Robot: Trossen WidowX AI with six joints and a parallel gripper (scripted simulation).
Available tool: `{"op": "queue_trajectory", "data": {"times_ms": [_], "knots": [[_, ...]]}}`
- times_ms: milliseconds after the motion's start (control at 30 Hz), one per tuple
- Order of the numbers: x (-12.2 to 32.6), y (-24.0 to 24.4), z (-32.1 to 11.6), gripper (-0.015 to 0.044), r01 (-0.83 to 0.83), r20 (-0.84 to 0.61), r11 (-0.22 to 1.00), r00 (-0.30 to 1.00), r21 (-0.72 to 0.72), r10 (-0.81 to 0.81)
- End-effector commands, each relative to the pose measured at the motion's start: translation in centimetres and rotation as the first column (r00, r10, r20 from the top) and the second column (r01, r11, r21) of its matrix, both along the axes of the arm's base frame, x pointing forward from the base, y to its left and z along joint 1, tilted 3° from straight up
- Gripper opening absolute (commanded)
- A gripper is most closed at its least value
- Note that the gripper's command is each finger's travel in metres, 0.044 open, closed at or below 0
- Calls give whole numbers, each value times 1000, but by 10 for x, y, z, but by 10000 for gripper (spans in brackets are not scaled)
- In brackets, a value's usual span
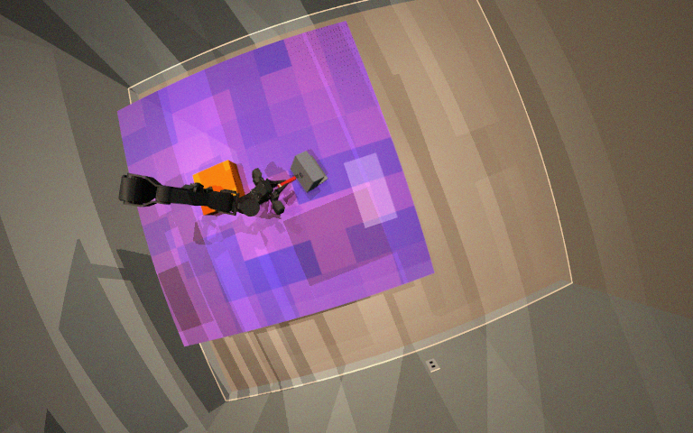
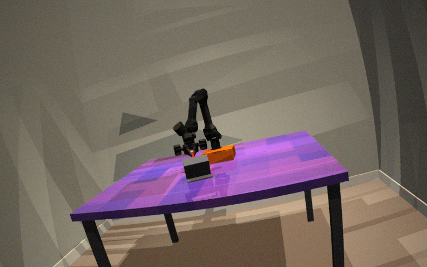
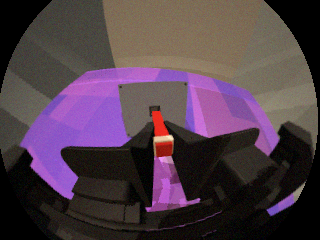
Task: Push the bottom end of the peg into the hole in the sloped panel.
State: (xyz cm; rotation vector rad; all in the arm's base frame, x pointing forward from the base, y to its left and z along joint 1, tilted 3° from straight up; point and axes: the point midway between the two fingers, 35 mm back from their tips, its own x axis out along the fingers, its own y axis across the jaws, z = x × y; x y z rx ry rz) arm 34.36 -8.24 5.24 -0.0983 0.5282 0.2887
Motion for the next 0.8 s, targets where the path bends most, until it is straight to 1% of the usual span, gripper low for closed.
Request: {"op": "queue_trajectory", "data": {"times_ms": [0, 533, 767], "knots": [[1, 1, -3, 0, 5, -7, 1000, 1000, 4, -5], [18, 6, -14, 0, 6, -5, 1000, 1000, 5, -6], [13, 7, -13, 0, 1, -6, 1000, 1000, 6, -1]]}}
